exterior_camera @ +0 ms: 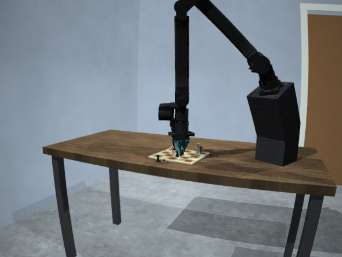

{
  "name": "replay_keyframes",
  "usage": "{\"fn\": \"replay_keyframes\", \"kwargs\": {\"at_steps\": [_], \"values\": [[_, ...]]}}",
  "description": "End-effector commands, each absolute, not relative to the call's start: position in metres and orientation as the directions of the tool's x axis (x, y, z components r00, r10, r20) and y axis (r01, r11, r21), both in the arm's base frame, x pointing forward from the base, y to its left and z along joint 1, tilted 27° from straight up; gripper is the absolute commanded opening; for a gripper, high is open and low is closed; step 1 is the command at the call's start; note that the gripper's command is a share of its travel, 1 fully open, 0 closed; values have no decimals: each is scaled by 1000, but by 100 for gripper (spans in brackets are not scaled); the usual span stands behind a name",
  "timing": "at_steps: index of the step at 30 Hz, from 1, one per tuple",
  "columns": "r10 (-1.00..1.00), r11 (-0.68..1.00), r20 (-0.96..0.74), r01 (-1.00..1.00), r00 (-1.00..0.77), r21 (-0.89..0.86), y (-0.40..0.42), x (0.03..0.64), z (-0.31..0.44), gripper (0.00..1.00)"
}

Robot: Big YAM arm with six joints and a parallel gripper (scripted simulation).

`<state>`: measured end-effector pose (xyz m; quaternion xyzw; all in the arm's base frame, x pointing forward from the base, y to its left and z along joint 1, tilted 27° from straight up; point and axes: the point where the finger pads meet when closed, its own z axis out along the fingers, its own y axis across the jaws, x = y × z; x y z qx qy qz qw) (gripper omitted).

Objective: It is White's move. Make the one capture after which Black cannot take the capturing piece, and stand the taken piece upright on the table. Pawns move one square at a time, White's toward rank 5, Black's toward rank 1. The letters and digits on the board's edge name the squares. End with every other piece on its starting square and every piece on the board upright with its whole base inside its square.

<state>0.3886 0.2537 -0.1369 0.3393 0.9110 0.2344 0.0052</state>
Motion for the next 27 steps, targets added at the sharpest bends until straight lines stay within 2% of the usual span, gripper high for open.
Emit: {"fn": "replay_keyframes", "kwargs": {"at_steps": [1, 5, 6, 8, 9, 11, 12, 14, 15, 17, 18, 27], "values": [[615, 661, 139, 603, -776, 447, 260, 391, -132, 0], [615, 661, 139, 603, -776, 447, 260, 391, -132, 0], [615, 661, 139, 603, -776, 447, 260, 391, -132, 9], [615, 661, 139, 603, -776, 447, 260, 391, -132, 9], [615, 661, 139, 603, -776, 447, 260, 391, -132, 17], [615, 661, 139, 603, -776, 447, 260, 391, -132, 17], [615, 661, 139, 603, -776, 447, 260, 391, -132, 25], [615, 661, 139, 603, -776, 447, 260, 391, -132, 25], [615, 661, 139, 603, -776, 447, 260, 391, -132, 33], [615, 661, 139, 603, -776, 447, 260, 391, -132, 33], [615, 661, 139, 603, -776, 447, 260, 391, -132, 41], [615, 661, 139, 603, -776, 447, 260, 391, -132, 41]]}}
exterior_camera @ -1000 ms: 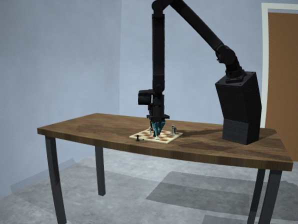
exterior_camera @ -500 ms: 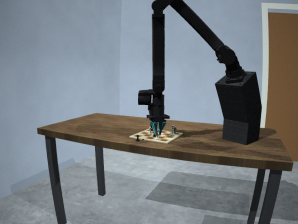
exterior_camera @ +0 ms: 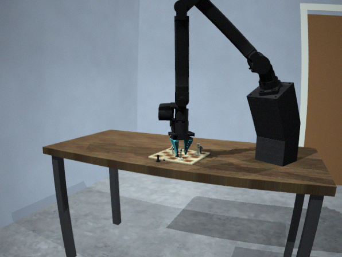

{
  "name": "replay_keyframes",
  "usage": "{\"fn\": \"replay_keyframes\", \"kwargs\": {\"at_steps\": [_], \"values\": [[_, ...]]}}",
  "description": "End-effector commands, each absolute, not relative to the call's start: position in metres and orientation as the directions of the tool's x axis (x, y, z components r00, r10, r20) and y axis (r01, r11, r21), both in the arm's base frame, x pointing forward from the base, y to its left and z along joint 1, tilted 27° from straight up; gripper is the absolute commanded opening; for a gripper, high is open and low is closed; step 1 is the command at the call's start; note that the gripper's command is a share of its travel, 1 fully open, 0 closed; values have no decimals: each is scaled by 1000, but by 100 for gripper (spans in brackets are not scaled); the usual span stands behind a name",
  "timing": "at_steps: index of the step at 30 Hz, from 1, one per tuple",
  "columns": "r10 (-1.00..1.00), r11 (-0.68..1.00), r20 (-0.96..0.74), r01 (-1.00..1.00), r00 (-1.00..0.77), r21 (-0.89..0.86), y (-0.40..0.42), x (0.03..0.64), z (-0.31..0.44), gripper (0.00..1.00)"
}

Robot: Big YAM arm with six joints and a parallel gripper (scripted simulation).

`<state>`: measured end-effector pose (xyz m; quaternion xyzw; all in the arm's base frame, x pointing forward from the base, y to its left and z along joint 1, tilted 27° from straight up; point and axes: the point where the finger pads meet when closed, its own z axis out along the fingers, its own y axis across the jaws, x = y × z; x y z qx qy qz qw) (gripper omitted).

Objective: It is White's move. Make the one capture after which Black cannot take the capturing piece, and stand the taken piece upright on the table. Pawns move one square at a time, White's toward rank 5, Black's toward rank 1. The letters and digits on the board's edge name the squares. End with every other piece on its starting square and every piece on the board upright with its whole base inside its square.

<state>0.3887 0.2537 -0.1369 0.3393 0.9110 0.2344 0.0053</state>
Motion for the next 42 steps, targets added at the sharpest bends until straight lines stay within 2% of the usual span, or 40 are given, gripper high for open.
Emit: {"fn": "replay_keyframes", "kwargs": {"at_steps": [1, 11, 26, 35, 36, 42], "values": [[615, 661, 139, 603, -776, 447, 260, 391, -132, 41], [626, 654, 138, 613, -768, 444, 244, 393, -116, 41], [625, 654, 137, 612, -768, 445, 214, 379, -54, 41], [626, 656, 142, 616, -767, 436, 209, 376, -52, 41], [626, 656, 140, 615, -767, 437, 209, 377, -52, 100], [626, 654, 135, 611, -768, 446, 211, 381, -50, 100]]}}
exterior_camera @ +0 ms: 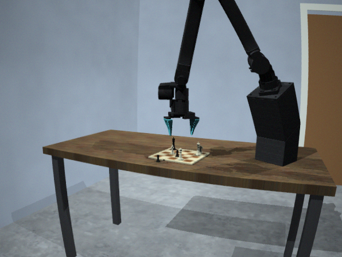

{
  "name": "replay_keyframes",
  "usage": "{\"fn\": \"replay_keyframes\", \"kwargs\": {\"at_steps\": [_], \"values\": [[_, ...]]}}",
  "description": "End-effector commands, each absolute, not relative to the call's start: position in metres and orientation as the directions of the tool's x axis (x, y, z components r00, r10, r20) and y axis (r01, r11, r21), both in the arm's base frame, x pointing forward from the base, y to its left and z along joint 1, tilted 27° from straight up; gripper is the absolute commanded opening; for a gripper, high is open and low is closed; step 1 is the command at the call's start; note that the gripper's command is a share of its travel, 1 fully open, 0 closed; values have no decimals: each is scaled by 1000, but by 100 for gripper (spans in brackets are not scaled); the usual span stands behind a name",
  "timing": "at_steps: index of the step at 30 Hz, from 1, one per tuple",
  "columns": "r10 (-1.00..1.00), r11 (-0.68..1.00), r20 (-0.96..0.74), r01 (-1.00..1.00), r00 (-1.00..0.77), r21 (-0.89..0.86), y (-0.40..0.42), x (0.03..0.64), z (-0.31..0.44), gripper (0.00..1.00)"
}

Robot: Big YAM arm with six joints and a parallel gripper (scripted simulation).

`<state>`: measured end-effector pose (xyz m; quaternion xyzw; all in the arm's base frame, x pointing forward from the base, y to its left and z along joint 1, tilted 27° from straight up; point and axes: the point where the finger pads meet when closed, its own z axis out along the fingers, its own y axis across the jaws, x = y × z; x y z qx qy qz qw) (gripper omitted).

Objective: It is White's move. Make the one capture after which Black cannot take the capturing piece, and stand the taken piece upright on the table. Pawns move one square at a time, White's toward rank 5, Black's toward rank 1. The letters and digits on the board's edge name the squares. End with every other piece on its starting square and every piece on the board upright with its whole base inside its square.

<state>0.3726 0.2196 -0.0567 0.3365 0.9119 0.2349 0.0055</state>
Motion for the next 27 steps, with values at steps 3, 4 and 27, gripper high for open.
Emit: {"fn": "replay_keyframes", "kwargs": {"at_steps": [3, 4, 27], "values": [[626, 654, 135, 611, -768, 446, 211, 381, -50, 100], [626, 653, 136, 612, -768, 446, 211, 381, -50, 100], [625, 654, 137, 611, -769, 446, 201, 374, -27, 100]]}}
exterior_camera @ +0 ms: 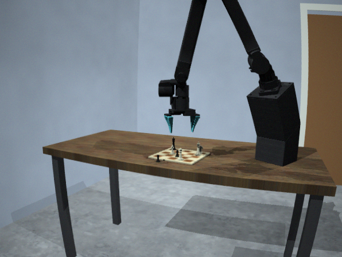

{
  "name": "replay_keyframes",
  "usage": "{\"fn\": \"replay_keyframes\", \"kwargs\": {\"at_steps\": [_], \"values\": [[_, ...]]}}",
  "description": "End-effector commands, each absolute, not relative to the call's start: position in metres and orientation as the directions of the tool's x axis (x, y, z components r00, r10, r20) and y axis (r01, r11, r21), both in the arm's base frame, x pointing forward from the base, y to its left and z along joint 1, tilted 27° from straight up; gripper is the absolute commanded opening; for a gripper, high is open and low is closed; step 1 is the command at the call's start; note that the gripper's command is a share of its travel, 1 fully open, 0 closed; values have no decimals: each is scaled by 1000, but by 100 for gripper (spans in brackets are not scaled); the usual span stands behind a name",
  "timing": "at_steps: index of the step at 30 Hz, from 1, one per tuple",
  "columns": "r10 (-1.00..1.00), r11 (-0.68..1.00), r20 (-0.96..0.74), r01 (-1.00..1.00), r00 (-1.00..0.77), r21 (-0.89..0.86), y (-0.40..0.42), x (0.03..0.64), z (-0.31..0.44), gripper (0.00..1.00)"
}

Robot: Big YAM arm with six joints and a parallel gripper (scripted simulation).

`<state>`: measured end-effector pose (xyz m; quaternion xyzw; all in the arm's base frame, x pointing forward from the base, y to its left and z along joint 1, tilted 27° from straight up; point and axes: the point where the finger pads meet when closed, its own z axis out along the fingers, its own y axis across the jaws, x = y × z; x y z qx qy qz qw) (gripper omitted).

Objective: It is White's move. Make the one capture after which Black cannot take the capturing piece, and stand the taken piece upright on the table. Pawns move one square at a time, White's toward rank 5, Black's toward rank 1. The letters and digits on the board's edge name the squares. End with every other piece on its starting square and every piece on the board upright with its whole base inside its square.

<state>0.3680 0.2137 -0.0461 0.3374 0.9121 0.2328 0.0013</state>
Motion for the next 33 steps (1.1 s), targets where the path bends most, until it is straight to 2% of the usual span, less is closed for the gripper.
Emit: {"fn": "replay_keyframes", "kwargs": {"at_steps": [1, 16, 33], "values": [[625, 654, 137, 611, -769, 446, 199, 373, -23, 100], [625, 654, 134, 609, -769, 448, 180, 366, 18, 100], [626, 655, 140, 615, -767, 439, 179, 365, 13, 100]]}}
